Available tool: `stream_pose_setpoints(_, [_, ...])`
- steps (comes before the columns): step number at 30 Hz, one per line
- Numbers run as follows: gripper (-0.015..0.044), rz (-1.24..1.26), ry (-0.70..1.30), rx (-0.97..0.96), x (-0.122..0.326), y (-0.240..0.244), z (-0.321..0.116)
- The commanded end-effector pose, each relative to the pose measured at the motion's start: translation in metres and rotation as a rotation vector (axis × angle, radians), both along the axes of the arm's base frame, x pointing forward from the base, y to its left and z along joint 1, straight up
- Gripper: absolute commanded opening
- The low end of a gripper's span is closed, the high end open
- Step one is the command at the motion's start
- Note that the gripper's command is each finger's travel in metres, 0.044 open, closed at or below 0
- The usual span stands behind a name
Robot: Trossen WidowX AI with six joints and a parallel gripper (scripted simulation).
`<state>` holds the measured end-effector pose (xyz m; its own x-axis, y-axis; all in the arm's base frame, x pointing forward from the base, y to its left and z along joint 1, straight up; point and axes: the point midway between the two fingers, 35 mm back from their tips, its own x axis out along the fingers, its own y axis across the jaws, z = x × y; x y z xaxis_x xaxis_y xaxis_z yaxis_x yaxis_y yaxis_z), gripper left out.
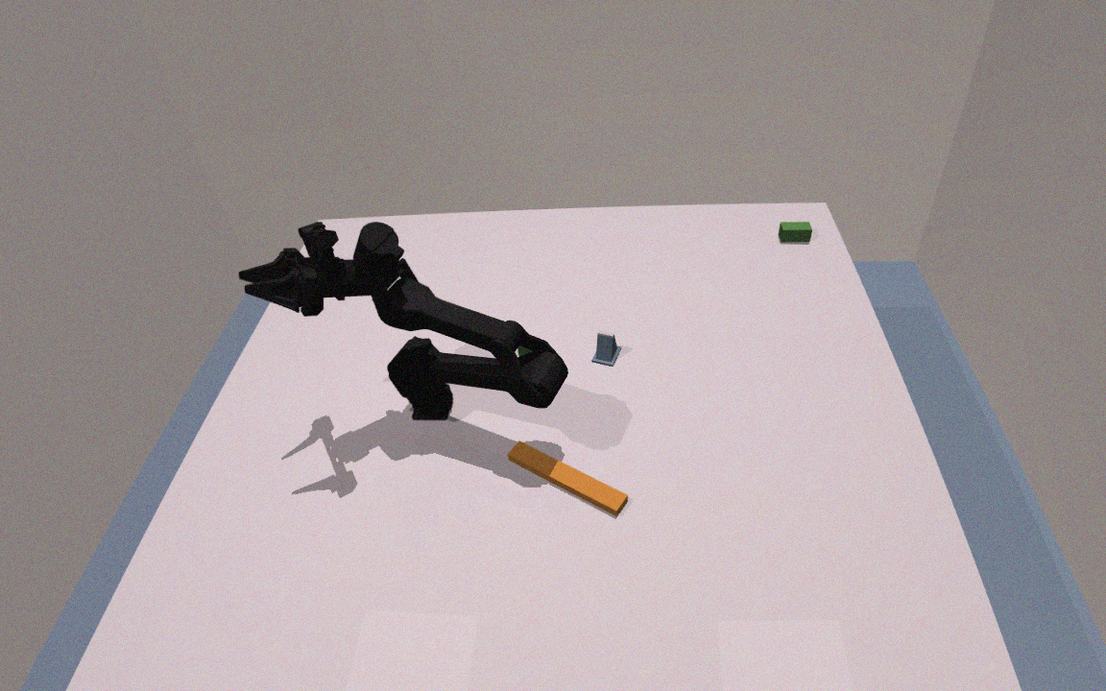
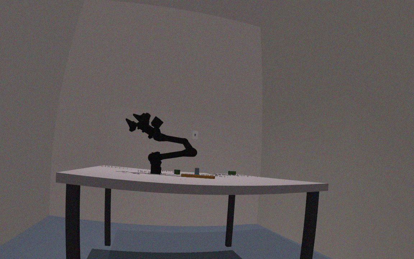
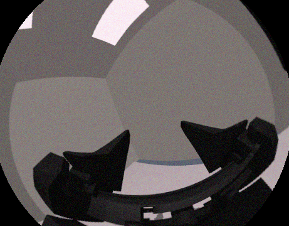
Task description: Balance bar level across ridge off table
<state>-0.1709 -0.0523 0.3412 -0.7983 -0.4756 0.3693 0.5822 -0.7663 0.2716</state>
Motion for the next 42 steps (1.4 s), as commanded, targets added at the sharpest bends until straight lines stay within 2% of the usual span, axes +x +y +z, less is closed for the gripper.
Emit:
stream_pose_setpoints(1, [0.0374,-0.003,-0.001,0.0,0.0,0.001,0.0])
stream_pose_setpoints(3, [0.0321,-0.029,-0.01,-0.004,-0.003,0.005,0.0])
stream_pose_setpoints(4, [0.0315,-0.048,-0.016,-0.006,-0.005,0.009,0.0])
stream_pose_setpoints(24, [0.0315,-0.44,-0.127,-0.091,-0.03,0.092,-0.003])
stream_pose_setpoints(42, [0.0315,-0.787,-0.238,-0.168,-0.022,0.173,-0.015])
